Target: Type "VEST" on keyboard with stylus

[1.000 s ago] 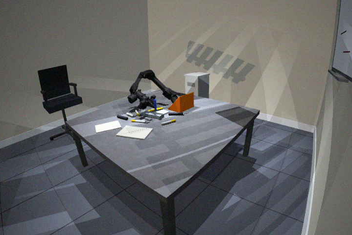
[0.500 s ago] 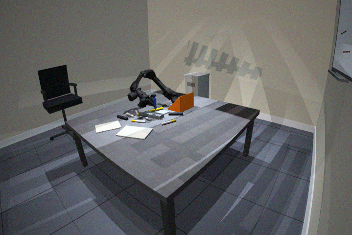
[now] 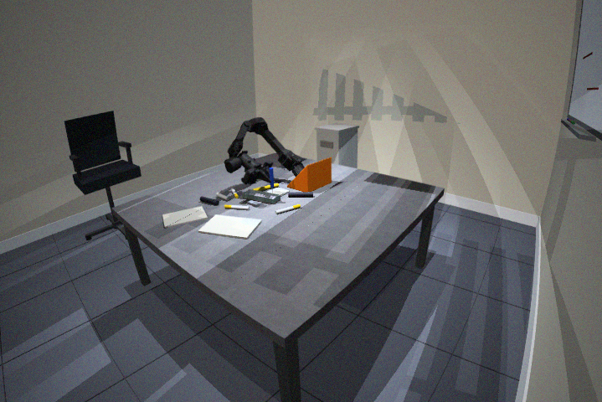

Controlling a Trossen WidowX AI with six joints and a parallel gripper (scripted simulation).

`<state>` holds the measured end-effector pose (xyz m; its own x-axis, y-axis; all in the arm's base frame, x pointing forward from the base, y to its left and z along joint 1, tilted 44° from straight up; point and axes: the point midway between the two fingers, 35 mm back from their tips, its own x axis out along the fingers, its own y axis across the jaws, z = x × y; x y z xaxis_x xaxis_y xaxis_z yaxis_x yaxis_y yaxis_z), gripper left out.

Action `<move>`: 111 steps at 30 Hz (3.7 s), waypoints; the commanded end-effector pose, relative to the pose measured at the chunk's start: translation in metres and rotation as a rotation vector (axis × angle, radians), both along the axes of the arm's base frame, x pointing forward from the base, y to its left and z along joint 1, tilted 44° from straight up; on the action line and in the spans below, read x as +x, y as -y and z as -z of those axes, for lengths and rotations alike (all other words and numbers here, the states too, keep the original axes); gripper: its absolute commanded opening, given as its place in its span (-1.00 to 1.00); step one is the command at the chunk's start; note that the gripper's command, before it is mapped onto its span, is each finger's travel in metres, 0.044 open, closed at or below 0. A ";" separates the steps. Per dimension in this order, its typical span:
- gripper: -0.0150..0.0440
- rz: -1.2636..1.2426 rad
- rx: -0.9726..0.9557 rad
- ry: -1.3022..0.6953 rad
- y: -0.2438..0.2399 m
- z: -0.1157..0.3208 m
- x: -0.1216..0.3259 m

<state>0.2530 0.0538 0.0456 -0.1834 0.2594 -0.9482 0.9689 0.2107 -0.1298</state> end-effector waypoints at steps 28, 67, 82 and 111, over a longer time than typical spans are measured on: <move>-0.22 -0.001 0.001 -0.009 0.009 0.012 -0.002; -0.22 -0.001 0.000 -0.009 0.022 0.025 -0.001; -0.22 -0.001 0.000 -0.009 0.015 0.017 -0.001; -0.49 -0.002 -0.004 -0.007 0.039 -0.046 0.015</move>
<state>0.2635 0.0234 0.0815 -0.1965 0.2589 -0.9457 0.9673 0.2088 -0.1439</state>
